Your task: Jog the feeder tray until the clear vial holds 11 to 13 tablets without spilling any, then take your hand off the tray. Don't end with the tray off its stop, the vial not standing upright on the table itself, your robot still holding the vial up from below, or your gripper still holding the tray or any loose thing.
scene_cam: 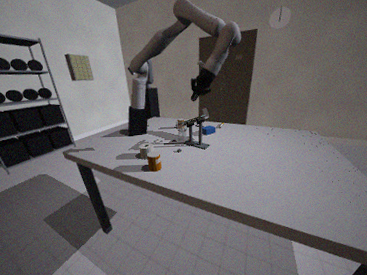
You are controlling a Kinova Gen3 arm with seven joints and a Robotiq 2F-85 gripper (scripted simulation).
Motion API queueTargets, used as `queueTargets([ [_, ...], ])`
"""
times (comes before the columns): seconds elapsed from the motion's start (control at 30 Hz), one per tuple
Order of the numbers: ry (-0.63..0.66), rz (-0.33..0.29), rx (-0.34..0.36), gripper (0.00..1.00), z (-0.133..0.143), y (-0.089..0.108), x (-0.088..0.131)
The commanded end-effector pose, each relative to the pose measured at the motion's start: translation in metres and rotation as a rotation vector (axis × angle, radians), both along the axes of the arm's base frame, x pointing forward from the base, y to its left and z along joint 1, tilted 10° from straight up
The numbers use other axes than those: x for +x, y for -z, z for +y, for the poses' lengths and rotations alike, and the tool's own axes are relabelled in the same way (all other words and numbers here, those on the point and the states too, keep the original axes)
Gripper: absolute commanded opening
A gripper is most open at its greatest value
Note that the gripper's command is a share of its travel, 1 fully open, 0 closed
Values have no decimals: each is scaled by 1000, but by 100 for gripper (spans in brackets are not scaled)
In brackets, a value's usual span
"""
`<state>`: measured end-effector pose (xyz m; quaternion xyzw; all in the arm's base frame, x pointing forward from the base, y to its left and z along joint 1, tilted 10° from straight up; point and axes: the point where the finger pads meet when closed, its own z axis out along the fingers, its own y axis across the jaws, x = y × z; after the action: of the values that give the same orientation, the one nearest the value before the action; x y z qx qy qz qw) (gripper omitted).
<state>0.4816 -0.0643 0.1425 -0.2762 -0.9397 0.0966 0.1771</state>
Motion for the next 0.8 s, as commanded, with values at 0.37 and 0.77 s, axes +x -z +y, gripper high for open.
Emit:
queueTargets([
  [0.37,-291,-357,243,0,9,-34,53],
  [0.77,-437,-515,286,0,16,-57,77],
])
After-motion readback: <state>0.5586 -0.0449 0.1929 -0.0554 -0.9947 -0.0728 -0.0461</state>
